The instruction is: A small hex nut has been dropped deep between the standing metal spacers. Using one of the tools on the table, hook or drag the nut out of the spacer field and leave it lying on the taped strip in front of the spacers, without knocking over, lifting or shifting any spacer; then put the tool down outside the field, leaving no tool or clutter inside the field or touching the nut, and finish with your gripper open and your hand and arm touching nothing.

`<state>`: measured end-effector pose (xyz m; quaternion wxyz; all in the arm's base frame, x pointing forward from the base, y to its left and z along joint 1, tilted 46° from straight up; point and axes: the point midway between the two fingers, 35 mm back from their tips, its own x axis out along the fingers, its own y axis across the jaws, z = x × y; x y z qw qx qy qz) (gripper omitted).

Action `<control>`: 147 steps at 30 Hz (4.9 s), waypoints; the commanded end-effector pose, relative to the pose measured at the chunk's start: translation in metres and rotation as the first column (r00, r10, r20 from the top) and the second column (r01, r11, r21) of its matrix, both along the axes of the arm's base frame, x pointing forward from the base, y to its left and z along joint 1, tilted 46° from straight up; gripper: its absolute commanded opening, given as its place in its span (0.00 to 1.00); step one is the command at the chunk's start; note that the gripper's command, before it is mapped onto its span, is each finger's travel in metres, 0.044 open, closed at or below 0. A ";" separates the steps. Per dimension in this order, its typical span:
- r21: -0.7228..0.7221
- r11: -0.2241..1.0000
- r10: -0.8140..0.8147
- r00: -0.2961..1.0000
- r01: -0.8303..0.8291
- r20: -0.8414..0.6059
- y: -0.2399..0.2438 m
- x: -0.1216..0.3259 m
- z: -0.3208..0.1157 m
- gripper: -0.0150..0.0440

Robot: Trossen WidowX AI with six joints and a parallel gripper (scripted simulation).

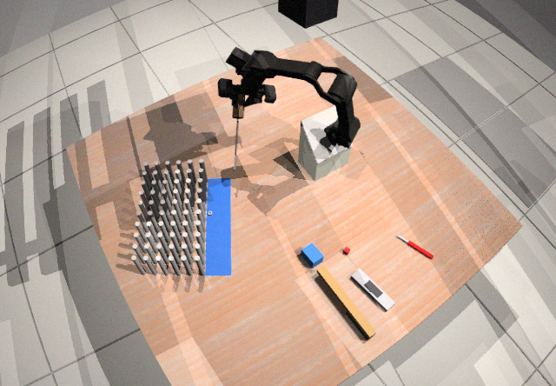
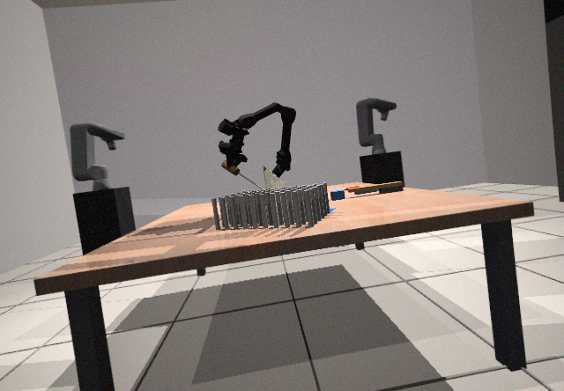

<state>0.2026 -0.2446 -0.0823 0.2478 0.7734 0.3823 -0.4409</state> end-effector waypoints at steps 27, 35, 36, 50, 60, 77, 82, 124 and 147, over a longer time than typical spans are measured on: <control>0.153 0.566 -0.688 0.566 0.810 -0.453 -0.030 -0.052 -0.056 0.25; 0.119 0.344 -0.742 0.347 0.931 -0.574 -0.034 -0.067 -0.071 0.25; 0.113 0.315 -0.744 0.319 0.943 -0.588 -0.034 -0.069 -0.073 0.25; 0.058 0.122 -0.730 0.129 0.991 -0.671 -0.035 -0.080 -0.087 0.25; 0.058 0.122 -0.731 0.129 0.991 -0.670 -0.028 -0.078 -0.097 0.25; 0.058 0.122 -0.731 0.129 0.991 -0.670 -0.016 -0.074 -0.115 0.25; 0.058 0.122 -0.731 0.129 0.991 -0.670 -0.012 -0.073 -0.120 0.25; 0.059 0.122 -0.731 0.130 0.991 -0.670 0.022 -0.066 -0.159 0.25; 0.059 0.122 -0.730 0.130 0.991 -0.670 0.043 -0.064 -0.177 0.25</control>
